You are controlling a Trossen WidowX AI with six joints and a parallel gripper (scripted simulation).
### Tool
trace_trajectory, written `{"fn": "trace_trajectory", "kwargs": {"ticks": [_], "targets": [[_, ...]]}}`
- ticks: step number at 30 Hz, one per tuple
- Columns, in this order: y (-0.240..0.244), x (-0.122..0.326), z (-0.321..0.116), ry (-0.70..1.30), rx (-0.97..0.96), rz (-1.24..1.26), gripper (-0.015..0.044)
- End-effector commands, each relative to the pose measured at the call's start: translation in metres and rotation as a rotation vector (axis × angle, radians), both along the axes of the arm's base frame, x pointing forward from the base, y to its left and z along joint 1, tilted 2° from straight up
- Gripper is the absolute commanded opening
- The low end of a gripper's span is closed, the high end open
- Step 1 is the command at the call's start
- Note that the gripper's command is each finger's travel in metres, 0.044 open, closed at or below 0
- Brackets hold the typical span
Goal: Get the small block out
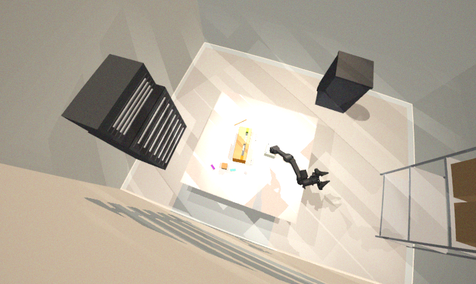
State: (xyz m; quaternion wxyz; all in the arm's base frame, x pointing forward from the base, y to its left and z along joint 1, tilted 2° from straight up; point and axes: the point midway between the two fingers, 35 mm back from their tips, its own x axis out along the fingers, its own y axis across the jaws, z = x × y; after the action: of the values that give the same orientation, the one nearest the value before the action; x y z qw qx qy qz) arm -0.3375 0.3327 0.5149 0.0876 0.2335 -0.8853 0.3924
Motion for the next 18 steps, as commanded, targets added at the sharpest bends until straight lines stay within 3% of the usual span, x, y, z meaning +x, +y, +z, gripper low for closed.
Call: {"fn": "trace_trajectory", "kwargs": {"ticks": [1,9,18], "targets": [[0.002,0.001,0.000,-0.003,-0.010,-0.004,0.0400],[0.092,0.076,-0.008,-0.066,-0.441,-0.174,0.0400],[0.177,0.199,-0.032,0.009,-0.983,-0.370,0.0400]]}}
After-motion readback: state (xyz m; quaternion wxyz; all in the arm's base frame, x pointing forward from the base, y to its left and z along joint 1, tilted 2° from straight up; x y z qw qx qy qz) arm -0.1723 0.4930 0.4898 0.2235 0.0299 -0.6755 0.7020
